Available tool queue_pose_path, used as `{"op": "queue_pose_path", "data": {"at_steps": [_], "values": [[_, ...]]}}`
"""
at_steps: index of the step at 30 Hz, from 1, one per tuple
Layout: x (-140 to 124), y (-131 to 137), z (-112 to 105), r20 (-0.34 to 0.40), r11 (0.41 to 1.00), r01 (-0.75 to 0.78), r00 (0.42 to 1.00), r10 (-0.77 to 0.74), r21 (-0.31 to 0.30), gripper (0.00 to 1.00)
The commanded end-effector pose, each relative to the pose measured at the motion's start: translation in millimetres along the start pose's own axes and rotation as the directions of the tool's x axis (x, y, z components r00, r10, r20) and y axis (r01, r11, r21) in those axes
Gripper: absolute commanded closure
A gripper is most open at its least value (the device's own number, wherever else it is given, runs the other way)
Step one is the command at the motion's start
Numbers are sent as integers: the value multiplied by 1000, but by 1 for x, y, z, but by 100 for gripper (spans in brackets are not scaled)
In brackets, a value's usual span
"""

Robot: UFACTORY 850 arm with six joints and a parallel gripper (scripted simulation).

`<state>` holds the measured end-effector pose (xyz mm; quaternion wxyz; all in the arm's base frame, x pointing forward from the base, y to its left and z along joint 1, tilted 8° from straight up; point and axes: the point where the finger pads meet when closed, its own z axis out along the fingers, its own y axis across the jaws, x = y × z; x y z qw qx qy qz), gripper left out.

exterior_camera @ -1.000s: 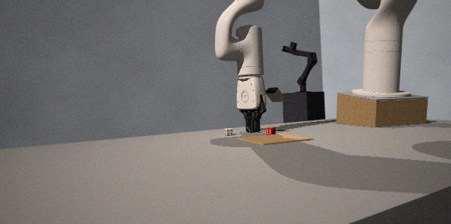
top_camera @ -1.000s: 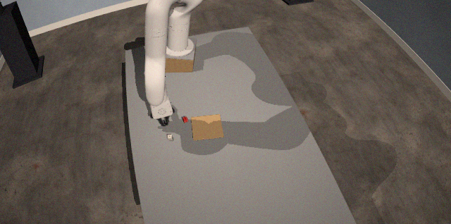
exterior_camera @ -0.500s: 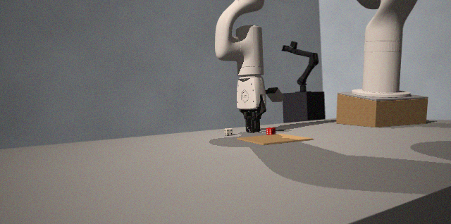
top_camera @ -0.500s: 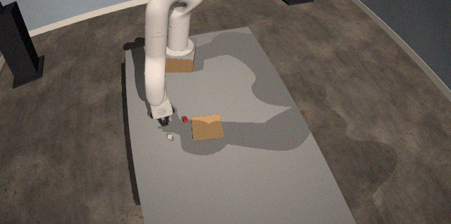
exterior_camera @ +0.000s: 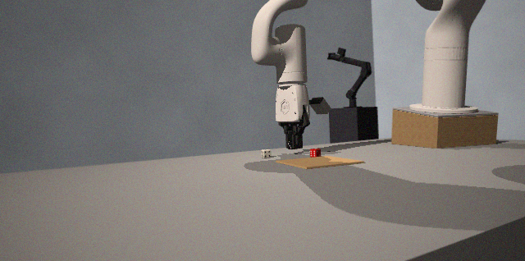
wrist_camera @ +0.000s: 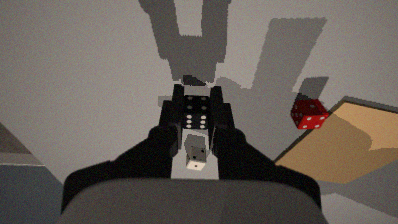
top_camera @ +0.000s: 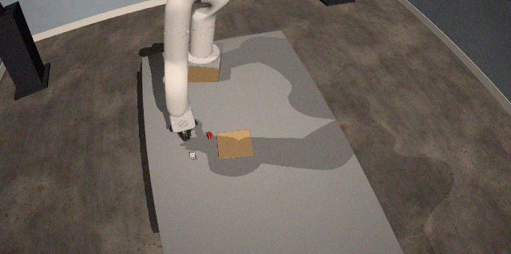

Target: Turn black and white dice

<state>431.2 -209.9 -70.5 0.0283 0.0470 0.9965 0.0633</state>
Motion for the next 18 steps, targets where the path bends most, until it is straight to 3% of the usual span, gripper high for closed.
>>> {"op": "queue_pose_path", "data": {"at_steps": [1,18], "values": [[-1,0,-18,-4,1000,0,1000,0,-1,85],[-1,0,-86,-4,1000,0,1000,0,-1,85]]}}
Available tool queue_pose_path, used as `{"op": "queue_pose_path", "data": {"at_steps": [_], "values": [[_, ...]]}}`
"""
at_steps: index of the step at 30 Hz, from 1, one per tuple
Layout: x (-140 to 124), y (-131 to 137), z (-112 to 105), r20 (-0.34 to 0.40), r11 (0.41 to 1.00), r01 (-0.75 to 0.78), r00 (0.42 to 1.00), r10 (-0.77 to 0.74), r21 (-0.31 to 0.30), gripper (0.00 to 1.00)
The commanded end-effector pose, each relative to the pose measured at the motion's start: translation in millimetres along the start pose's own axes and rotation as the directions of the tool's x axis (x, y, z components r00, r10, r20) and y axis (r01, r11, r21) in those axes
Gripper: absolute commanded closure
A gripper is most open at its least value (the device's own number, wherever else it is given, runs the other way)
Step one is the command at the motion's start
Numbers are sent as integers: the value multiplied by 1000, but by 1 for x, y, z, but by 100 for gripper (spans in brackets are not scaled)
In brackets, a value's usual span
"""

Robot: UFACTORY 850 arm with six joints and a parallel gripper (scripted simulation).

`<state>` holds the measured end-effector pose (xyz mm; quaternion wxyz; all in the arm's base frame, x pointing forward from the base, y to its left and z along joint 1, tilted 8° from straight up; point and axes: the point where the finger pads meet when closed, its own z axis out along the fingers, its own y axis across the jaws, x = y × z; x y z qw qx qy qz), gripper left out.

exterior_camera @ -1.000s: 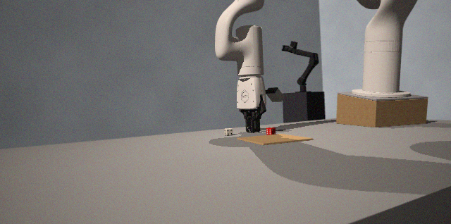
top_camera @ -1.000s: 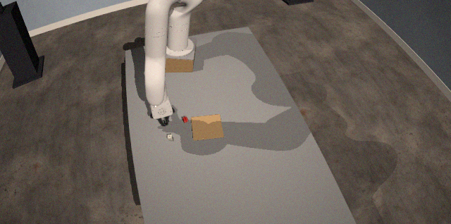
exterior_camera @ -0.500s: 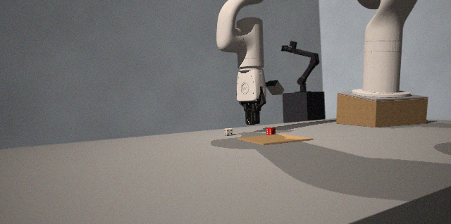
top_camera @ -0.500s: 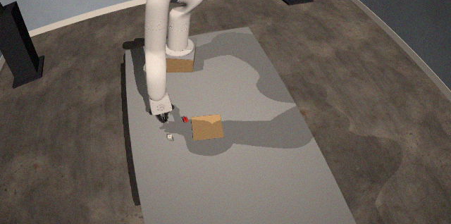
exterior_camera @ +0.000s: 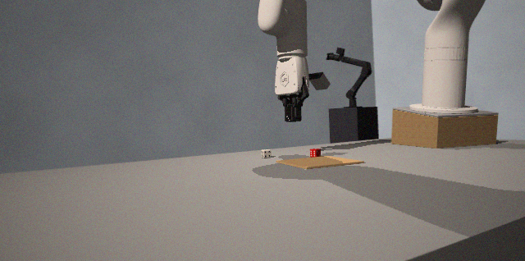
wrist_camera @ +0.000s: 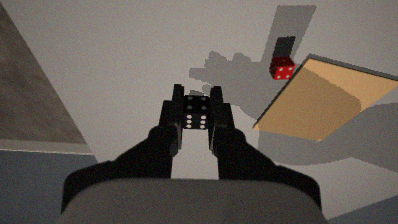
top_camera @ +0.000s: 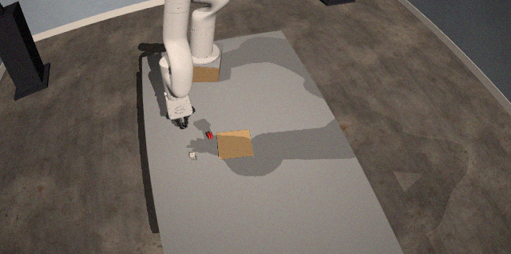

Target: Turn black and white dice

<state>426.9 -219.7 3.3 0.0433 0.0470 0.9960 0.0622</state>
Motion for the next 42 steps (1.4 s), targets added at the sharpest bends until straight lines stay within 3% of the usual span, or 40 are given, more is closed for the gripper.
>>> {"op": "queue_pose_path", "data": {"at_steps": [1,14,23,31,37,39,41,42], "values": [[-1,0,-12,-34,1000,-2,999,2,-1,85],[-1,0,-12,-34,1000,-8,999,8,-1,85],[-2,1,-11,-34,986,-168,985,168,4,85],[-3,3,-9,-31,898,-440,897,440,13,85],[-4,4,-8,-27,776,-631,775,631,20,85],[-4,4,-8,-27,776,-631,775,631,20,85],[-5,5,-7,-24,688,-726,687,726,23,85],[-5,5,-7,-24,674,-738,674,739,24,85]]}}
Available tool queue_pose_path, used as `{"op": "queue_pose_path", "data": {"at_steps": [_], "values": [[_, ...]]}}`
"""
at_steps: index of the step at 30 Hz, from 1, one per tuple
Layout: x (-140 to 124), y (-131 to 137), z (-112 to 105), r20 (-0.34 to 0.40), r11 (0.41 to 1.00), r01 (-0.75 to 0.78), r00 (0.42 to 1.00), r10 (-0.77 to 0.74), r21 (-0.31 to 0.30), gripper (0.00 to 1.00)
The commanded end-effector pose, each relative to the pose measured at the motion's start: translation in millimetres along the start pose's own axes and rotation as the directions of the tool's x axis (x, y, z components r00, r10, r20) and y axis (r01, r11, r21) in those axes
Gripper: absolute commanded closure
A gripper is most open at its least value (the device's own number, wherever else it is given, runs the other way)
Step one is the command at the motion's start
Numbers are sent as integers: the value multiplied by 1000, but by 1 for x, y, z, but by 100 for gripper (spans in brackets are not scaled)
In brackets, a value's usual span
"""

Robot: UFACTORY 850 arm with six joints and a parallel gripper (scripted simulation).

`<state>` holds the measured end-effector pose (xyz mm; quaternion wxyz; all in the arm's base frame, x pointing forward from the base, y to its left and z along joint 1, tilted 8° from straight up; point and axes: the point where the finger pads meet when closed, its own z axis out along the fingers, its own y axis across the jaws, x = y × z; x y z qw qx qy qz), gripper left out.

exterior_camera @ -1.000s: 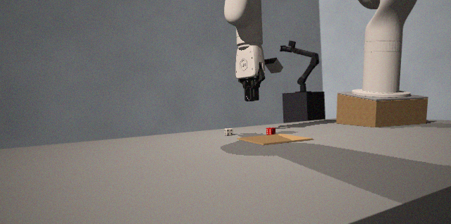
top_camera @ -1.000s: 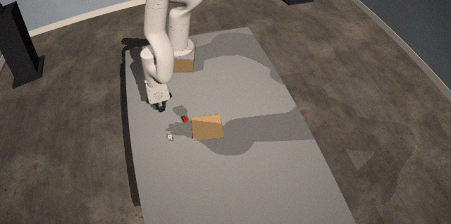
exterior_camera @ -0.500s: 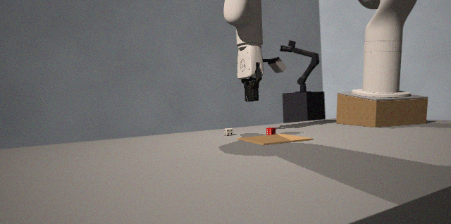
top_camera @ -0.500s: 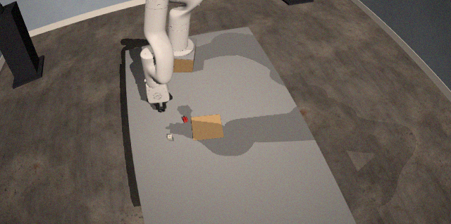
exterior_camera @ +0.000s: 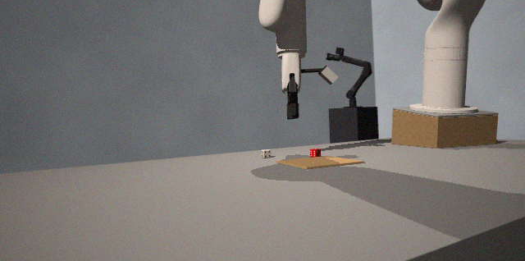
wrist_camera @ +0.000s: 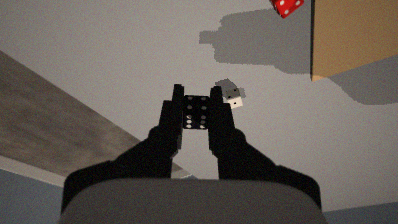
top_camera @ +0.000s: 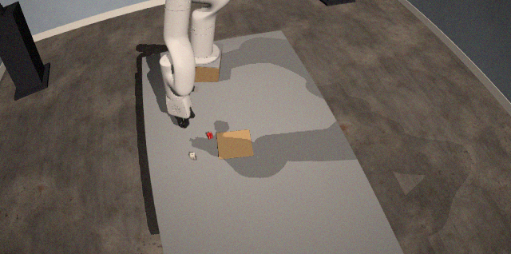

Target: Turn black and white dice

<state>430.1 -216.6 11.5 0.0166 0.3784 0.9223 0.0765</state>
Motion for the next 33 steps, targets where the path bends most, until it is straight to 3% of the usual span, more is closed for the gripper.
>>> {"op": "queue_pose_path", "data": {"at_steps": [1,10,14,16,20,21,24,28,31,33], "values": [[-1,1,0,-14,986,-162,987,162,26,85],[-1,4,2,-5,886,-463,886,463,29,85],[-1,4,2,-3,855,-517,856,518,30,85],[-1,5,3,0,790,-613,790,613,30,85],[-1,6,3,2,741,-671,741,671,30,85],[-1,6,4,5,691,-723,691,723,29,85],[-1,7,4,7,640,-768,640,768,29,85],[-1,8,5,11,509,-860,510,860,28,85],[-1,8,5,11,499,-866,499,867,27,85],[-1,8,6,14,422,-906,422,906,26,85]]}}
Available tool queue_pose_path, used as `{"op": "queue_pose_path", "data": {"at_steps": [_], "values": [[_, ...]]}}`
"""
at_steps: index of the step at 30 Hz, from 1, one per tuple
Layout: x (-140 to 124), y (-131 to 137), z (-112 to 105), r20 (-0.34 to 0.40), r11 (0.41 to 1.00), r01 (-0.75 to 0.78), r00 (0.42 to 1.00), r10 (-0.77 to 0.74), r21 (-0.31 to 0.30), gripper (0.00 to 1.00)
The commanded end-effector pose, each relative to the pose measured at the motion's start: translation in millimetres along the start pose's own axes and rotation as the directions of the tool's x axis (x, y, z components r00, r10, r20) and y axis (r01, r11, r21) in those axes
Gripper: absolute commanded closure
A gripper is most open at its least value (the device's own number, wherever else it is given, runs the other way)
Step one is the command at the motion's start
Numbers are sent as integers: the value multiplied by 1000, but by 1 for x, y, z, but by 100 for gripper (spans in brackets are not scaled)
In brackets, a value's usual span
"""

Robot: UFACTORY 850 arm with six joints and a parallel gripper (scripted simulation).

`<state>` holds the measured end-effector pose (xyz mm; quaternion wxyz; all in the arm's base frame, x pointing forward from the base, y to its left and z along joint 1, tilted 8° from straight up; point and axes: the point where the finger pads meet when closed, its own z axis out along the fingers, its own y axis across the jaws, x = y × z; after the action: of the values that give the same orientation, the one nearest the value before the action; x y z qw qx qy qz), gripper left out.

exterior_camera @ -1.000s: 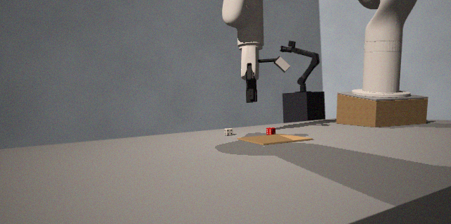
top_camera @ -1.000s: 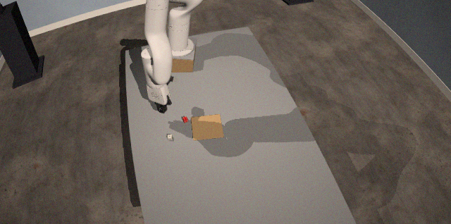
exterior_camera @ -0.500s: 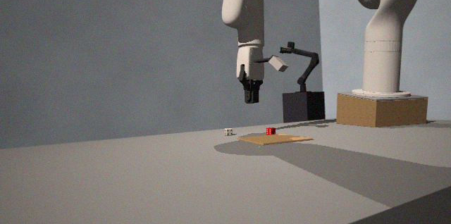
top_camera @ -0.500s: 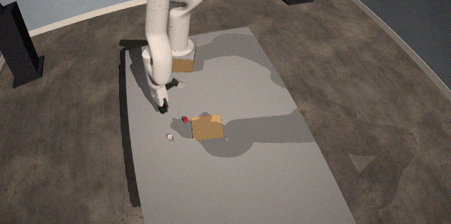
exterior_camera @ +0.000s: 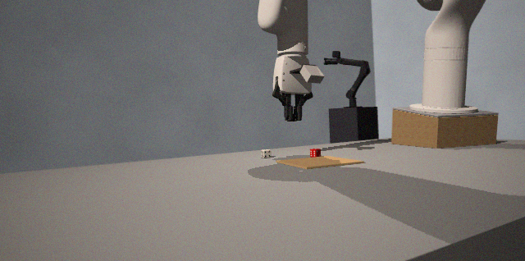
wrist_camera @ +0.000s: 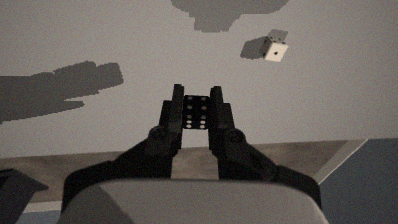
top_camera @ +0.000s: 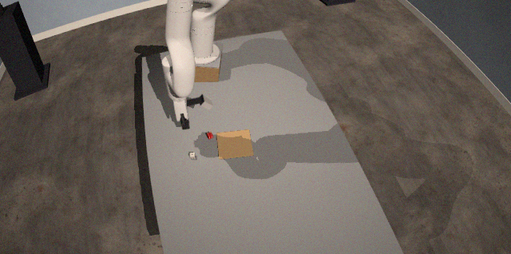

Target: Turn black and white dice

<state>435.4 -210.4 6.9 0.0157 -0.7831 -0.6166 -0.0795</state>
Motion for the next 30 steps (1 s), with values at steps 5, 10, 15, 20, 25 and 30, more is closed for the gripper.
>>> {"op": "queue_pose_path", "data": {"at_steps": [5,10,15,20,25,30], "values": [[1,2,1,19,975,-219,976,218,42,85],[1,2,1,19,972,-232,973,232,42,85],[1,1,1,10,972,-232,973,232,45,85],[0,0,1,-69,971,-233,969,236,51,85],[-2,0,1,-249,972,-232,940,236,44,85],[-4,0,1,-380,972,-232,896,231,44,85]]}}
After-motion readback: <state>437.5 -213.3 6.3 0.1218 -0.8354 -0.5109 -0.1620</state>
